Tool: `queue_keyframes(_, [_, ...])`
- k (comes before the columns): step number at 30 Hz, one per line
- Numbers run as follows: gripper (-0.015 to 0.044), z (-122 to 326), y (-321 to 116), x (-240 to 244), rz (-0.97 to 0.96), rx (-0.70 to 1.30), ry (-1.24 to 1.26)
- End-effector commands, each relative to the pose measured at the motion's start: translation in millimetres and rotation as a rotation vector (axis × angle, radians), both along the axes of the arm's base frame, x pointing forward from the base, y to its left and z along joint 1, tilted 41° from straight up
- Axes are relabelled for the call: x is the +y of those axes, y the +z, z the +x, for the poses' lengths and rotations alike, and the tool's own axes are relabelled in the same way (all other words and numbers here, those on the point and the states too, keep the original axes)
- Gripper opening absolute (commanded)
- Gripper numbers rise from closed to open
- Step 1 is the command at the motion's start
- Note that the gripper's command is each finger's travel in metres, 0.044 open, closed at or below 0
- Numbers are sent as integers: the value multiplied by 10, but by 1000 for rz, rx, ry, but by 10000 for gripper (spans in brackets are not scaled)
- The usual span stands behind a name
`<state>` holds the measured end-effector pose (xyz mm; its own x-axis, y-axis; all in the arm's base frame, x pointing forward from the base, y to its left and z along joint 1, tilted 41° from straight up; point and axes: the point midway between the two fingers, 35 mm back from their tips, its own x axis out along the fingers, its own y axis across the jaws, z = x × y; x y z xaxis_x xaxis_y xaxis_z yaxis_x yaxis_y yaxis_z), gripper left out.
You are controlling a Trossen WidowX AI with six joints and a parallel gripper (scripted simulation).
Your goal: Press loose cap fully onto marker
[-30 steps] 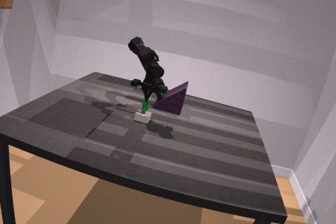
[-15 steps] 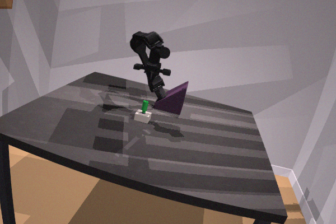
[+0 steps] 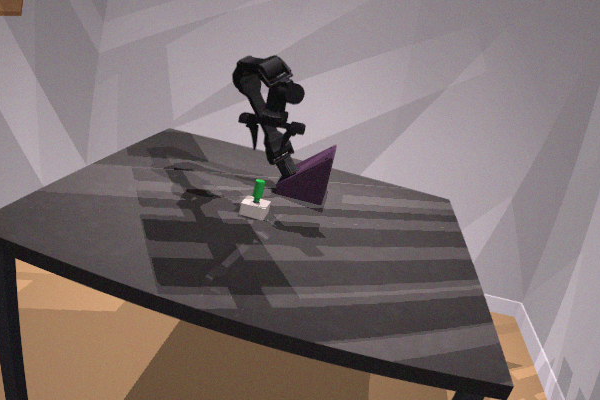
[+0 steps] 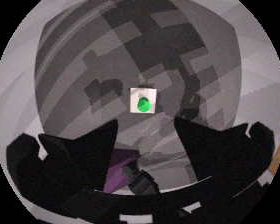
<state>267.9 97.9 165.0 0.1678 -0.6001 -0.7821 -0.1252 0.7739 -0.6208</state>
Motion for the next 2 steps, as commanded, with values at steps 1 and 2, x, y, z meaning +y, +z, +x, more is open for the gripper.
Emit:
queue_keyframes(1, [440,-10,0,4,5,2,-7])
queue_keyframes(2, [440,-10,0,4,5,2,-7])
